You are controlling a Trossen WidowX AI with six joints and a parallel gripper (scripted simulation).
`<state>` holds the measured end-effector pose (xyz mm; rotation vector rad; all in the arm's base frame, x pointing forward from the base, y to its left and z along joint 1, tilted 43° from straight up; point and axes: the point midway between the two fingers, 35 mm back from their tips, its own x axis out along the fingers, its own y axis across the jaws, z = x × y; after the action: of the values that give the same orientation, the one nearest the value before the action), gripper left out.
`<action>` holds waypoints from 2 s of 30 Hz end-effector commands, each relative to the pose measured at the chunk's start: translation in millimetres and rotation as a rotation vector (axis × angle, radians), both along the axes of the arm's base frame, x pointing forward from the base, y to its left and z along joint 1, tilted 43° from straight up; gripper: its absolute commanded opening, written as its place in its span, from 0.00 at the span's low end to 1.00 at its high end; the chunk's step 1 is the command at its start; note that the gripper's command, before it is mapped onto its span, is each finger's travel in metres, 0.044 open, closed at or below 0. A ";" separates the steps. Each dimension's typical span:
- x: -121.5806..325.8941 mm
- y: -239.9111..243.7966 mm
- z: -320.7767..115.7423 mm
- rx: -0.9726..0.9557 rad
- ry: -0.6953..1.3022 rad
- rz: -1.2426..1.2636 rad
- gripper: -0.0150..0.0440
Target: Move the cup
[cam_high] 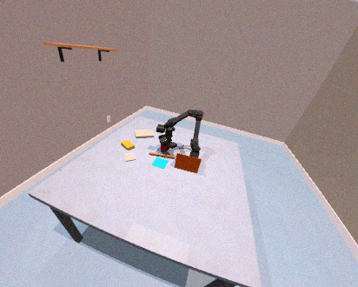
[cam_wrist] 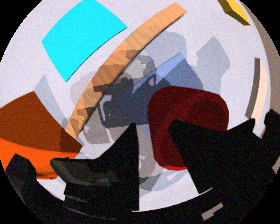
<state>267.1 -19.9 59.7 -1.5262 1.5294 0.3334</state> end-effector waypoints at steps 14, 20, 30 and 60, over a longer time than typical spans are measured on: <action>-0.3 -2.6 -2.6 -0.002 0.002 -0.001 0.28; -0.3 -2.6 -2.6 -0.002 0.002 -0.001 0.25; -3.8 14.6 14.5 -0.002 0.005 0.000 0.25; -6.3 30.4 27.6 -0.009 0.005 0.008 0.25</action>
<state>261.1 9.1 89.2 -1.5414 1.5304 0.3346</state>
